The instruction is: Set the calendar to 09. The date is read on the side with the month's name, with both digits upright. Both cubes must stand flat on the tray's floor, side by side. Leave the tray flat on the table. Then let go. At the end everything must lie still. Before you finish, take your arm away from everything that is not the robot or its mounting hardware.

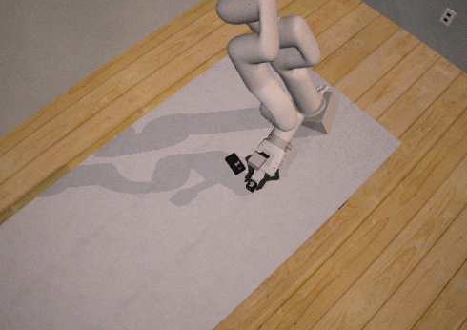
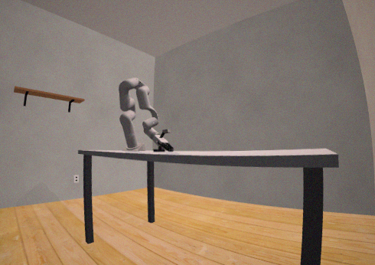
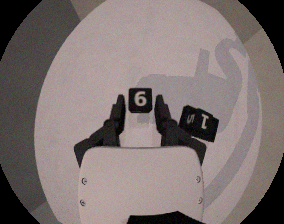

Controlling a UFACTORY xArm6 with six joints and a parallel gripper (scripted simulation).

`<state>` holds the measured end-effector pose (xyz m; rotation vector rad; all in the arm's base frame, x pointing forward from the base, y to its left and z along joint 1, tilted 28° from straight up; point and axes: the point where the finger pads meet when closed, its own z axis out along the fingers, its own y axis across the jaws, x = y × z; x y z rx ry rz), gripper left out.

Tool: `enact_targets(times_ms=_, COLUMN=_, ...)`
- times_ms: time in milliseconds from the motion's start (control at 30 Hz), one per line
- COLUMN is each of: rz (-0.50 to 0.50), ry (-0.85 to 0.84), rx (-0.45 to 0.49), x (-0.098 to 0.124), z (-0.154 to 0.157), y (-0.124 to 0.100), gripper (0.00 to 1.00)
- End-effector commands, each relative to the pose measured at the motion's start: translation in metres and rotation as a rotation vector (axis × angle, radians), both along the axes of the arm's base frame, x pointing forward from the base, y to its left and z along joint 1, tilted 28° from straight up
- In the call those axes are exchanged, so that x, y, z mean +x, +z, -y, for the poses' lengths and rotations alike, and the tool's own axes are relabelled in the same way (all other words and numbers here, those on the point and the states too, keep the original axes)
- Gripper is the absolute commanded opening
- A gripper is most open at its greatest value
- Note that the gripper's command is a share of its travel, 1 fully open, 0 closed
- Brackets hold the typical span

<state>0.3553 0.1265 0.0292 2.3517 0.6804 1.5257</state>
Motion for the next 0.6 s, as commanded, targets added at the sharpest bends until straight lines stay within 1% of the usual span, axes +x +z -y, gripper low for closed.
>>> enact_targets(times_ms=0, rz=0.002, ry=0.001, rx=0.001, x=0.0005, z=-0.0006, y=0.0006, gripper=0.47)
enact_targets(times_ms=367, rz=0.002, ry=0.001, rx=0.001, x=0.0005, z=-0.0006, y=0.0006, gripper=0.47)
enact_targets(times_ms=400, rz=0.002, ry=0.001, rx=0.001, x=0.0005, z=-0.0006, y=0.0006, gripper=0.27)
enact_targets(times_ms=567, rz=0.002, ry=0.001, rx=0.001, x=0.0005, z=-0.0006, y=0.0006, gripper=0.27)
